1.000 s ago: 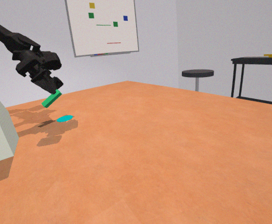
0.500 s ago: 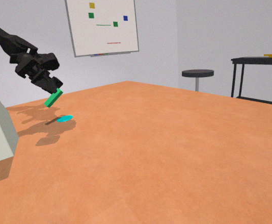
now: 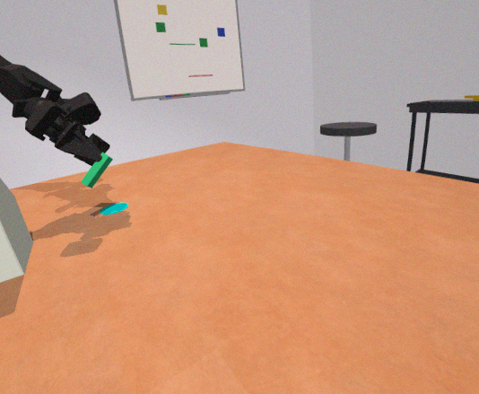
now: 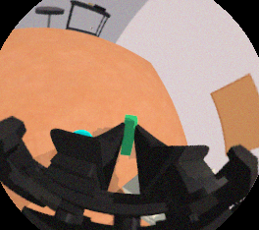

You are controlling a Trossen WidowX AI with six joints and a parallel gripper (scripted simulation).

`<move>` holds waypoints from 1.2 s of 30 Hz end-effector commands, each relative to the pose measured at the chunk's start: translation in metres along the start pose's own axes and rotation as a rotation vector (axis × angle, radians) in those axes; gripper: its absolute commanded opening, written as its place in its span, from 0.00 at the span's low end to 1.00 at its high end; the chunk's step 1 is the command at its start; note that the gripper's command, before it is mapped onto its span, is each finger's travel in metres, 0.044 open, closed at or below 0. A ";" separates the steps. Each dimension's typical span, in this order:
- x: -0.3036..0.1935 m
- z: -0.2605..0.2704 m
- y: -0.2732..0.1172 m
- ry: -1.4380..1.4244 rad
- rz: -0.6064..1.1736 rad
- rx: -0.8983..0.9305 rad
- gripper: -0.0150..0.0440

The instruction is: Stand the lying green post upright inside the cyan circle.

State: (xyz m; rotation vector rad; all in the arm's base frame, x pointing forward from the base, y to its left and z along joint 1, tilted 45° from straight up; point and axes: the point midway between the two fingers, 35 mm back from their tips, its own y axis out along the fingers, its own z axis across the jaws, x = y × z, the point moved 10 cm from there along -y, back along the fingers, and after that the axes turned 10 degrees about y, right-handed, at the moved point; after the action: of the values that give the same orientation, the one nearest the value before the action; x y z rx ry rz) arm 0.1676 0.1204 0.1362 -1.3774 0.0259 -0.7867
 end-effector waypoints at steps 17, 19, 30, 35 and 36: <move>-0.010 -0.001 -0.005 0.055 -0.130 0.049 0.29; -0.011 -0.001 -0.005 0.060 -0.142 0.054 0.29; -0.016 -0.002 -0.008 0.093 -0.206 0.088 0.29; -0.019 -0.002 -0.009 0.110 -0.234 0.105 0.29; -0.019 -0.002 -0.010 0.113 -0.240 0.108 0.29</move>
State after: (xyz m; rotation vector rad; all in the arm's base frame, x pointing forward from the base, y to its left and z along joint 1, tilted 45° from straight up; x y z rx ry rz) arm 0.1491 0.1284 0.1352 -1.2651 -0.0853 -1.0230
